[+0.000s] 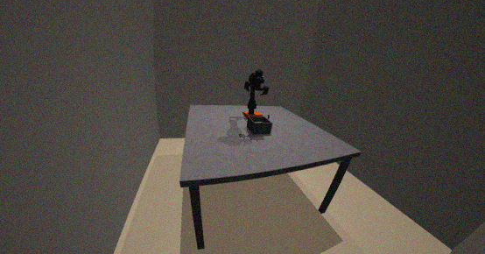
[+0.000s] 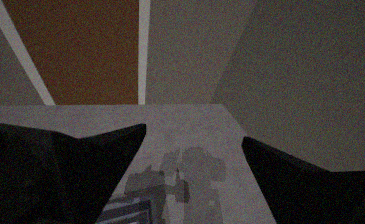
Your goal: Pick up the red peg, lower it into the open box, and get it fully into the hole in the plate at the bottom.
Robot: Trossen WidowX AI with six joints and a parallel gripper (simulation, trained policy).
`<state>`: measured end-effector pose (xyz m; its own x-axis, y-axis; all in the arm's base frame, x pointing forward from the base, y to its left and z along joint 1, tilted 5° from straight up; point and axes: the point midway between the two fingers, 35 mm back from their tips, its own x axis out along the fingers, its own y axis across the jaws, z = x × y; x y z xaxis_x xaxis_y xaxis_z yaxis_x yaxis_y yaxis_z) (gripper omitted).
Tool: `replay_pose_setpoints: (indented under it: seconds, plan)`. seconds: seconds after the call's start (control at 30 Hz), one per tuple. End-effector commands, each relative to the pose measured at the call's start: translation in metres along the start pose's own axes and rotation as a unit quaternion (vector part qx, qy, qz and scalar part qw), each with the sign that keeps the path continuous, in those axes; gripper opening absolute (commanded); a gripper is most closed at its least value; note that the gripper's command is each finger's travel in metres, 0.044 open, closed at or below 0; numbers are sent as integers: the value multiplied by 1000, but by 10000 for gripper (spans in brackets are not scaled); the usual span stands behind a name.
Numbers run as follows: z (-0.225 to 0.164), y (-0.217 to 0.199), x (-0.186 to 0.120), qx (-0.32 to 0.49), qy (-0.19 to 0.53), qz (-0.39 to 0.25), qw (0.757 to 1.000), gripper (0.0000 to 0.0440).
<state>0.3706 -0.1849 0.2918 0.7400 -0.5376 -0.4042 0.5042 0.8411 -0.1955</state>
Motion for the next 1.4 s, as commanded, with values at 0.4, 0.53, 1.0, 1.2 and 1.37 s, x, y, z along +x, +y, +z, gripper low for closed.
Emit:
replay_pose_setpoints:
  seconds: [0.4,0.53,1.0,1.2,1.37]
  plan:
    - [-87,114,-65,113,192,77,972,440]
    - [-114,132,-88,132,246,75,957,440]
    - [-201,164,-161,151,403,24,902,440]
    - [-233,169,-178,156,446,-11,881,440]
    - [-257,175,-182,166,467,-36,868,440]
